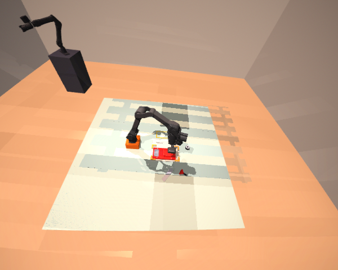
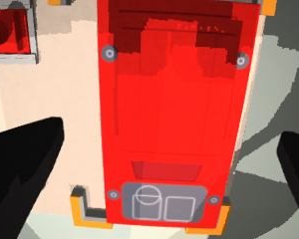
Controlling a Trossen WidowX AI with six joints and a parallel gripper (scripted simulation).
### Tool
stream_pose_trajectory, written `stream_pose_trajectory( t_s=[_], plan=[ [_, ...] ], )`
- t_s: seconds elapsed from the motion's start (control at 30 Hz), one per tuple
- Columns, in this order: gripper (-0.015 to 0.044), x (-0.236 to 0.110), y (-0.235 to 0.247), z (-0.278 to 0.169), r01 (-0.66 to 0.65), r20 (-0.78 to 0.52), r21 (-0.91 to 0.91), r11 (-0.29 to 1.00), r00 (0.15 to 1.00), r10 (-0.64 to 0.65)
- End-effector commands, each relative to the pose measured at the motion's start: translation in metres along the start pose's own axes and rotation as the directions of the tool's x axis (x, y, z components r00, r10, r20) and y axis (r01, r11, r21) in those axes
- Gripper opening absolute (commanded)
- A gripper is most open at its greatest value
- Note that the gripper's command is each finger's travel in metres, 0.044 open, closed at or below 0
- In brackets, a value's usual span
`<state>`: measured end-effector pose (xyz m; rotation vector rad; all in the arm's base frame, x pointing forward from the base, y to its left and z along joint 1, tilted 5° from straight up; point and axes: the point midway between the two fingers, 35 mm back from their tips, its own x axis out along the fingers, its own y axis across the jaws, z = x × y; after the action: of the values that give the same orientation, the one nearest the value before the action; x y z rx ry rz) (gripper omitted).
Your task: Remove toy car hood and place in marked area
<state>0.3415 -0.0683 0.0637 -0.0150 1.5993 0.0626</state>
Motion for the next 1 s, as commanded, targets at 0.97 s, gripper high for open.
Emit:
stream_pose_trajectory(
  t_s=[0.97],
  plan=[
    [0.044, 0.03, -0.003, -0.001, 0.001, -0.009, -0.009, 1.0, 1.0, -0.001]
  ],
)
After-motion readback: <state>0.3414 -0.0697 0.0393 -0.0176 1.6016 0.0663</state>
